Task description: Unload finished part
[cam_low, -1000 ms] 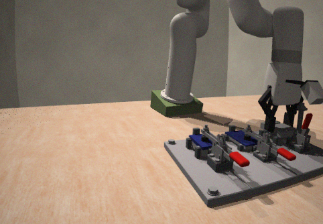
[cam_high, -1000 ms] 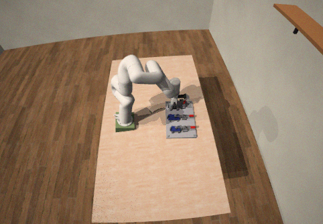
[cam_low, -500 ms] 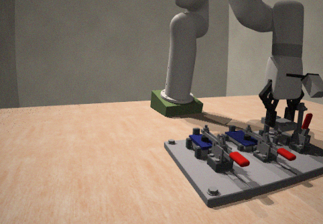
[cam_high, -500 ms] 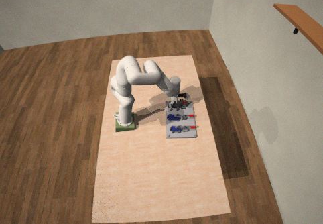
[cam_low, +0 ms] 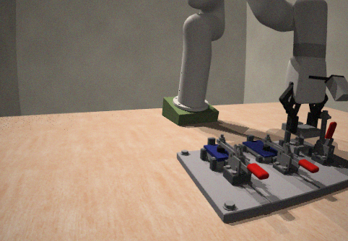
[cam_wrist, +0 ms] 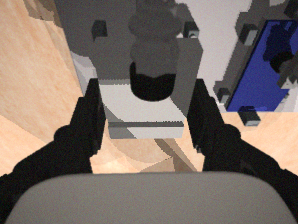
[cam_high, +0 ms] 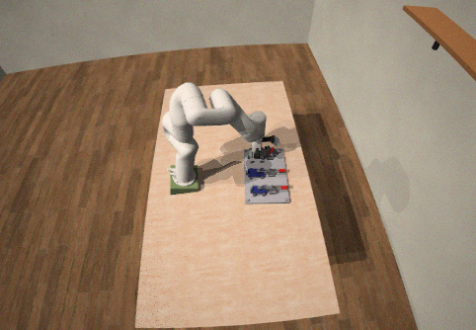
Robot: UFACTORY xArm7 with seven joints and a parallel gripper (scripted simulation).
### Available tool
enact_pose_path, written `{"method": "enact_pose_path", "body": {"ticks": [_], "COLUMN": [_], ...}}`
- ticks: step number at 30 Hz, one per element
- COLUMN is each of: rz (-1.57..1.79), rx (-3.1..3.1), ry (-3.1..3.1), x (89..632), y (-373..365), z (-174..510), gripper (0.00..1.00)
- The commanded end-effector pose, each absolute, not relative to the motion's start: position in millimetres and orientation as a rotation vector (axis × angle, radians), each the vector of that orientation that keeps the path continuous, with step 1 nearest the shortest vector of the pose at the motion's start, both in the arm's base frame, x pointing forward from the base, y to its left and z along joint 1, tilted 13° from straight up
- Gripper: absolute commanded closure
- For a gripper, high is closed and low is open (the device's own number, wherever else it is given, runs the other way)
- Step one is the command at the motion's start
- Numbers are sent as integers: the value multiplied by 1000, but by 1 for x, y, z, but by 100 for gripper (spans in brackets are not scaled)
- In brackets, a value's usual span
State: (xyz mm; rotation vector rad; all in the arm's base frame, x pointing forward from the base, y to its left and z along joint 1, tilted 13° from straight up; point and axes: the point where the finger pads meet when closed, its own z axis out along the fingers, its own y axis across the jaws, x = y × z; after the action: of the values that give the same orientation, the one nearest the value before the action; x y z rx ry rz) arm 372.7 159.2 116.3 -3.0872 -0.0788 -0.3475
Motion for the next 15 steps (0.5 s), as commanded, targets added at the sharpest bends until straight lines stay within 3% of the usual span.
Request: {"method": "enact_pose_path", "body": {"ticks": [1, 15], "rz": [-352, -352], "rx": [-3085, -3085], "ry": [-79, -79], "x": [374, 371], "y": [160, 160], "z": [118, 123], "gripper": [100, 100]}}
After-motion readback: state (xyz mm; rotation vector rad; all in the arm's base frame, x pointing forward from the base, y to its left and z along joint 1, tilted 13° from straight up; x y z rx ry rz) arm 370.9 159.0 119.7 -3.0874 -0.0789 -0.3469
